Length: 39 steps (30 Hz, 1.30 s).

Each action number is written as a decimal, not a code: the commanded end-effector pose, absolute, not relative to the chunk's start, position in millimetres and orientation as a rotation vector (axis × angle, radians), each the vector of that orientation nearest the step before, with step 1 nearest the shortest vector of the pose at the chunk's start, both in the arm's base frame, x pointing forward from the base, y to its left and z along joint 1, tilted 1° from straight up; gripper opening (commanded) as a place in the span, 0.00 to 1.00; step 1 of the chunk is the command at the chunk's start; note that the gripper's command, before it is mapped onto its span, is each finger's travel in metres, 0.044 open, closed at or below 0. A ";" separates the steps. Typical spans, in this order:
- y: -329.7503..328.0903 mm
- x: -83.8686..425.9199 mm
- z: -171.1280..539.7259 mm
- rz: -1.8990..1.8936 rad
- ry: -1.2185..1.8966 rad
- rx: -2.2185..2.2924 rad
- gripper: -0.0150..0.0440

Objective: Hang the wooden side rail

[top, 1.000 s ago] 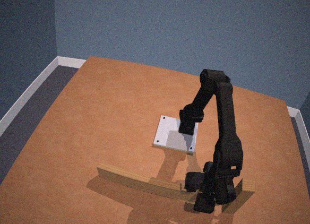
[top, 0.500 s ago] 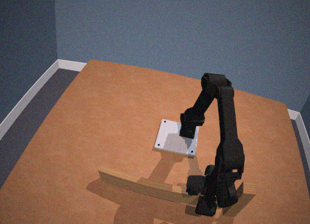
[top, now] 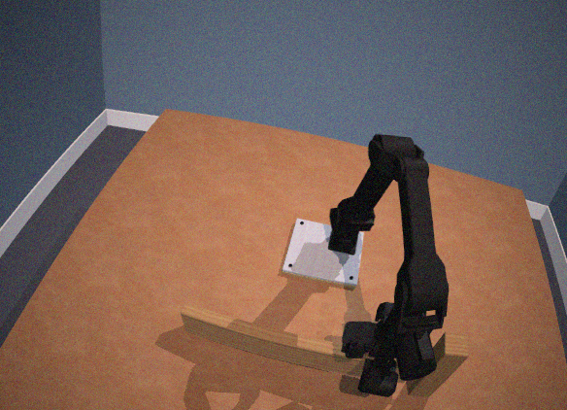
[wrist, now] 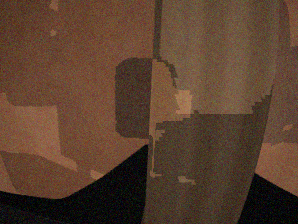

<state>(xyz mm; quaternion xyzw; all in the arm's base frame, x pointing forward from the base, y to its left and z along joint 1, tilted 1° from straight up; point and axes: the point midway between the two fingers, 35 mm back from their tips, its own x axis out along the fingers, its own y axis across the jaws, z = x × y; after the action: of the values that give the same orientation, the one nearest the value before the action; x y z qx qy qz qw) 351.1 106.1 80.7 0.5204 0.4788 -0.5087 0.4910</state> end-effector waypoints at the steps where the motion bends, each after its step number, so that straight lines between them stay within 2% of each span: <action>1: 109.2 353.9 84.1 -1.223 1.159 1.277 0.25; 39: 112.9 353.6 85.7 -1.223 1.159 1.277 0.25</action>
<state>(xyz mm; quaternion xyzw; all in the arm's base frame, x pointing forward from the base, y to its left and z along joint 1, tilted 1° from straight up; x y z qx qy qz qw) 350.7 110.1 80.3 0.5195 0.4793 -0.5091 0.4912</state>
